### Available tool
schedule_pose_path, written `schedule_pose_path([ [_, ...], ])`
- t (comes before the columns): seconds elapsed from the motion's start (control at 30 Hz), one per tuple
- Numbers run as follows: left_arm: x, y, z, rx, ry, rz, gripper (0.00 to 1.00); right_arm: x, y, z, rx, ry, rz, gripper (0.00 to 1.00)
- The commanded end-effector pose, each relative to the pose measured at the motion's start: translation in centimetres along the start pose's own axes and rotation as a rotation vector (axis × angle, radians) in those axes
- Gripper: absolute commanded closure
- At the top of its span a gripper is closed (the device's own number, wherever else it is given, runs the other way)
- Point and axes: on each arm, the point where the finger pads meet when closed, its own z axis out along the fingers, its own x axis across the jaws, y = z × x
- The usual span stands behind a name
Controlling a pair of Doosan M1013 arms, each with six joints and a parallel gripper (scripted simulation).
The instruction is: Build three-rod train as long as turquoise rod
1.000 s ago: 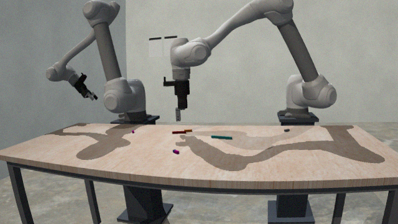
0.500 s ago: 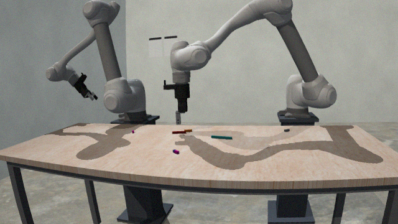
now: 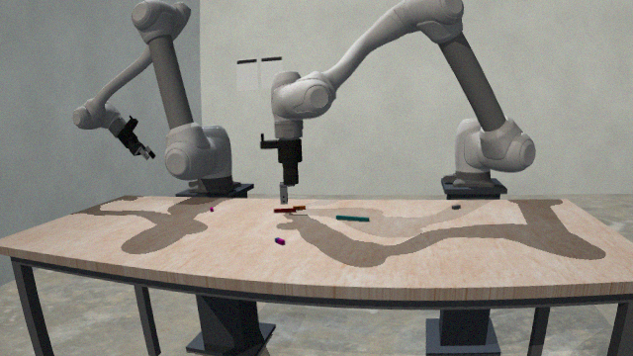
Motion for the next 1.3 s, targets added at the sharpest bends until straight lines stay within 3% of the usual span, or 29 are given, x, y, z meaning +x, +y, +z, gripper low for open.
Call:
schedule_pose_path([
  [0.0, -0.03, -0.05, 0.18, 0.002, -0.001, 0.000, 0.46, 0.01, -0.01, -0.04, -0.001, 0.000, 0.000, 0.00],
  [1.27, -0.04, -0.06, 1.12, 0.002, -0.001, 0.000, 0.46, 0.01, -0.01, -0.04, -0.001, 0.000, 0.000, 0.00],
])
